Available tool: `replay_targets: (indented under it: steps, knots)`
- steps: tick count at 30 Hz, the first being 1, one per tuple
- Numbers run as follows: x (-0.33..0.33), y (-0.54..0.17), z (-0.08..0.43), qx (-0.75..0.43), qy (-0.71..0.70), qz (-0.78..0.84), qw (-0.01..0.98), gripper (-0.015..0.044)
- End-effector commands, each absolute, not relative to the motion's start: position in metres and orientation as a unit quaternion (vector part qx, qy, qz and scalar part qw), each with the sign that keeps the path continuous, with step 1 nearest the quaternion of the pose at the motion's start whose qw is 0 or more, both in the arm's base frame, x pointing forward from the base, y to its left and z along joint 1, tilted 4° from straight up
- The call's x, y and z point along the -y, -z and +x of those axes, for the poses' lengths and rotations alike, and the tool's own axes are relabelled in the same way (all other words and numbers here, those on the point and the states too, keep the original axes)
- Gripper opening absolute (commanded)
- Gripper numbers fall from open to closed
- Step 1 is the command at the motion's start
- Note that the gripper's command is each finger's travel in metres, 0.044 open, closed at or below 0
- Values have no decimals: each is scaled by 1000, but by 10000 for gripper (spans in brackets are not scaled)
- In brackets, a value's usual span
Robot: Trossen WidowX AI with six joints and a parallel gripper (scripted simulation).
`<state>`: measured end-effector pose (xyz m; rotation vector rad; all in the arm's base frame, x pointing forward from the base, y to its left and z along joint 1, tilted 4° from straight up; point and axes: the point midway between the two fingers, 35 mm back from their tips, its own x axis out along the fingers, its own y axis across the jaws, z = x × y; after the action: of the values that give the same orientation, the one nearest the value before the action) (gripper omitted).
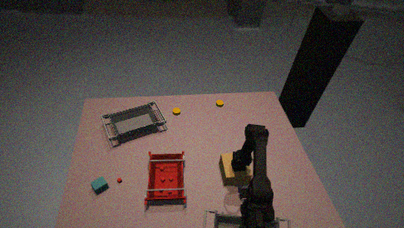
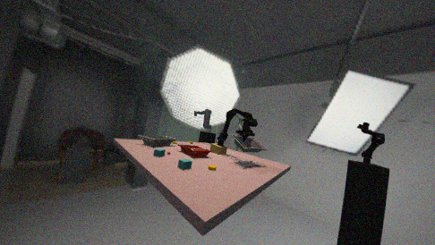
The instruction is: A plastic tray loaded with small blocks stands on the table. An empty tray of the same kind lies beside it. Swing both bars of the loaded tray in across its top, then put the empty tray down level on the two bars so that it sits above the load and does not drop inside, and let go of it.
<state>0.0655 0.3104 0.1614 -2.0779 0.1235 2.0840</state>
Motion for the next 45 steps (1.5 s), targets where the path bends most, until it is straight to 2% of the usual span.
replay_targets:
  steps: [1,9,45]
  knots:
    - [-313,-166,67,-34,-702,-704,103,0]
    - [-313,-166,69,-37,-702,-704,106,0]
    - [-260,-160,192,-194,-671,-670,252,0]
